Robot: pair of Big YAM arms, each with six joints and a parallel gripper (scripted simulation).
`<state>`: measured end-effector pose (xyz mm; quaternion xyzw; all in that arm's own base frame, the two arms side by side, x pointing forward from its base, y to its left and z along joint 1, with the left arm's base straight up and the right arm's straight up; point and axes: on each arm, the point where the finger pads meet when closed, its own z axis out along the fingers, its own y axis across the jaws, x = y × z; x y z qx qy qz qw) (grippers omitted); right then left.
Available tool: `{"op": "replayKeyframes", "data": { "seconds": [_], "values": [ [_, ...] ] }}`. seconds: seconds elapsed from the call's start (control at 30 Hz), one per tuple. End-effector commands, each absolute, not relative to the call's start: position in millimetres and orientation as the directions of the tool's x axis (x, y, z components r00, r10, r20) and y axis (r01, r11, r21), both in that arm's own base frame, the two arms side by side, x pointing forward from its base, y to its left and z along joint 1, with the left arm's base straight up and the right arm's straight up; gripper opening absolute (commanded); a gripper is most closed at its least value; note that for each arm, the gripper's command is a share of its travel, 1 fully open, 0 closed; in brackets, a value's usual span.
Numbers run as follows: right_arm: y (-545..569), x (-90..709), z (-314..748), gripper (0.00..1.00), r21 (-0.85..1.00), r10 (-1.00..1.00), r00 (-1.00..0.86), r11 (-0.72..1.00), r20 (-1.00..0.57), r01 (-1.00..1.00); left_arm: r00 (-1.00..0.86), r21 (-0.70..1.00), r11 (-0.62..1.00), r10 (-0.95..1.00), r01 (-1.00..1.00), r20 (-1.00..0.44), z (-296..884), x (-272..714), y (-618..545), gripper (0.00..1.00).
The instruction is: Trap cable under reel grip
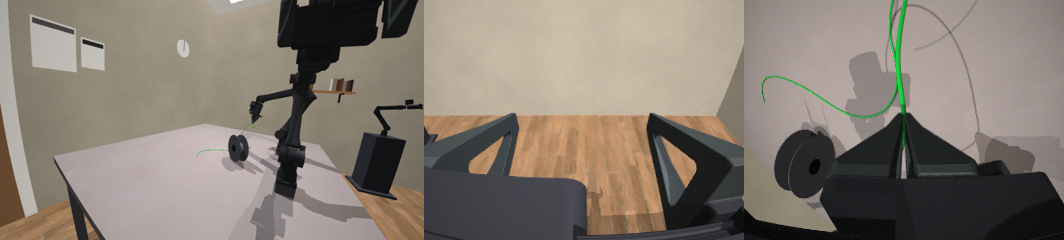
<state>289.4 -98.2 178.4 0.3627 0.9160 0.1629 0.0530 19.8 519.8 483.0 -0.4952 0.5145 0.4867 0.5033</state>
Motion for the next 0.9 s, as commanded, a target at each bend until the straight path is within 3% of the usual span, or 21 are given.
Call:
{"op": "replayKeyframes", "data": {
  "seconds": [0.0, 0.87],
  "values": [
    [-82, 315, 187, 0.00, 0.343, 0.693, -0.721, 0.680, -0.009, 0.649, 0.007, -0.007, 0.033, 0.011, -0.999, -1.000, 493, 16, 519, 1.00],
    [117, 463, 200, 0.00, 0.360, 0.693, -0.721, 0.676, -0.014, 0.643, 0.007, -0.007, 0.033, 0.011, -0.999, -1.000, 493, 16, 519, 1.00]
  ]
}}
